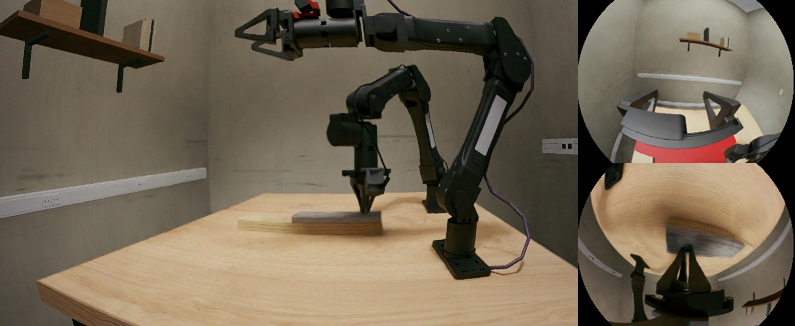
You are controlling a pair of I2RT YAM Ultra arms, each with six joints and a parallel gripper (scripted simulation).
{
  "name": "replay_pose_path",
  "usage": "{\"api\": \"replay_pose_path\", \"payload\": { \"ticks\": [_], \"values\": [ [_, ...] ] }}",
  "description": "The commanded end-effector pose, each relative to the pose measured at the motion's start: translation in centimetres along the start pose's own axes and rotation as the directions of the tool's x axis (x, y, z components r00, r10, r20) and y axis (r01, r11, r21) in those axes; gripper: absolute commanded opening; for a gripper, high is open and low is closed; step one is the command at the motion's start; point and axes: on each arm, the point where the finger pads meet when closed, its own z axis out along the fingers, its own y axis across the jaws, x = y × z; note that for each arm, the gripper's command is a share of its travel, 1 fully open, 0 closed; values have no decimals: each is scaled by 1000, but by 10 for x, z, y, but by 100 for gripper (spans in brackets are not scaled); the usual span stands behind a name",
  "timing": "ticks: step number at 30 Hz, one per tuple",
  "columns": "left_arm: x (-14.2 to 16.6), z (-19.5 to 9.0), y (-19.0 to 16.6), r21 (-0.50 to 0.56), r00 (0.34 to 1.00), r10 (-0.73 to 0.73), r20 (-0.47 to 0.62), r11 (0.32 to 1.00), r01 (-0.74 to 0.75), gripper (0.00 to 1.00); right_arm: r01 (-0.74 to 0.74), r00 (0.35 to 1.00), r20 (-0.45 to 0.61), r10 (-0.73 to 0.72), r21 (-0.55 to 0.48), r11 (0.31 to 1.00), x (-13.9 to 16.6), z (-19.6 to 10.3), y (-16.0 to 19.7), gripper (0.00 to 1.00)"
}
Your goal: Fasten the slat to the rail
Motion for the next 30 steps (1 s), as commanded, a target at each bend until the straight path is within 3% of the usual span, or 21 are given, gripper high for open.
{"api": "replay_pose_path", "payload": {
  "ticks": [1, 16, 30],
  "values": [
    [-5, -5, -1, 7, 1000, 2, 18, 1000, -2, 100, -78, 997, 12, 78, -10, 997, -6, 7, 4, 12],
    [-5, -5, -1, 7, 1000, 2, 18, 1000, -2, 100, -331, 944, 9, 331, -13, 944, -6, 7, 4, 12],
    [-5, -5, -1, 7, 1000, 2, 18, 1000, -2, 100, -578, 816, 5, 578, -15, 816, -6, 7, 4, 12]
  ]
}}
